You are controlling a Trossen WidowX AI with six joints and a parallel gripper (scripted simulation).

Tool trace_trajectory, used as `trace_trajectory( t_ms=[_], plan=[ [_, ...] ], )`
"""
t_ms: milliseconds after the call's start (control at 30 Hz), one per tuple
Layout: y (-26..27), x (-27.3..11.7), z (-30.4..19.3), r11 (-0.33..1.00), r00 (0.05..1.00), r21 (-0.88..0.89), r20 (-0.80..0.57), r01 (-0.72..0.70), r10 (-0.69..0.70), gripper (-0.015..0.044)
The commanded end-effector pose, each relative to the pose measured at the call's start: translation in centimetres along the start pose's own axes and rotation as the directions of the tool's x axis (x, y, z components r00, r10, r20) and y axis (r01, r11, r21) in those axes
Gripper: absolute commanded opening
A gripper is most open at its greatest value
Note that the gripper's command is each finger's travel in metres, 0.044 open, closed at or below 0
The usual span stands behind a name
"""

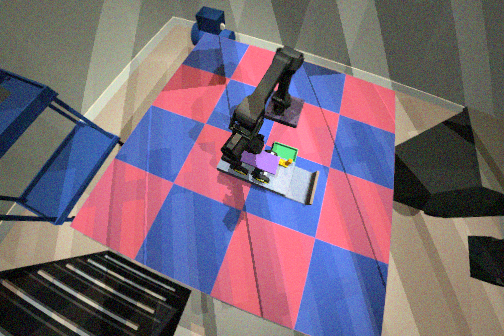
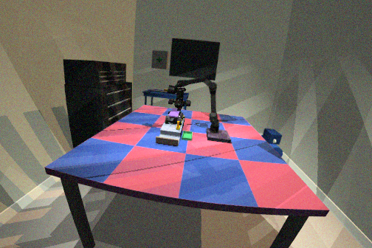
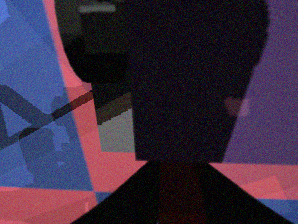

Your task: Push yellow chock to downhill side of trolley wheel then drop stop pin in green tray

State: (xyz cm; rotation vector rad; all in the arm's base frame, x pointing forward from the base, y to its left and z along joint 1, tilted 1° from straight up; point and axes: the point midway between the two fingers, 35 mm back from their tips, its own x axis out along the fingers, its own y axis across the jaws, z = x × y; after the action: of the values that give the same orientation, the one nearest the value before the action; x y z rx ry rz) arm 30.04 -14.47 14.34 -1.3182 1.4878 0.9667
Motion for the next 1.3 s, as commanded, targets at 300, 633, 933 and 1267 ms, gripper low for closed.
trace_trajectory(
  t_ms=[300,633,933,1267],
  plan=[
    [0.0,-1.2,-0.1,1.0,1.0,0.002,-0.002,0.005,-0.005,0.0],
    [0.0,-1.9,-0.2,1.0,1.0,0.002,-0.002,0.005,-0.005,0.0],
    [0.0,-2.4,-0.2,1.0,1.0,0.002,-0.002,0.005,-0.005,0.0],
    [0.0,-3.0,-0.4,1.0,1.0,0.002,-0.002,0.005,-0.005,0.0]
  ],
)
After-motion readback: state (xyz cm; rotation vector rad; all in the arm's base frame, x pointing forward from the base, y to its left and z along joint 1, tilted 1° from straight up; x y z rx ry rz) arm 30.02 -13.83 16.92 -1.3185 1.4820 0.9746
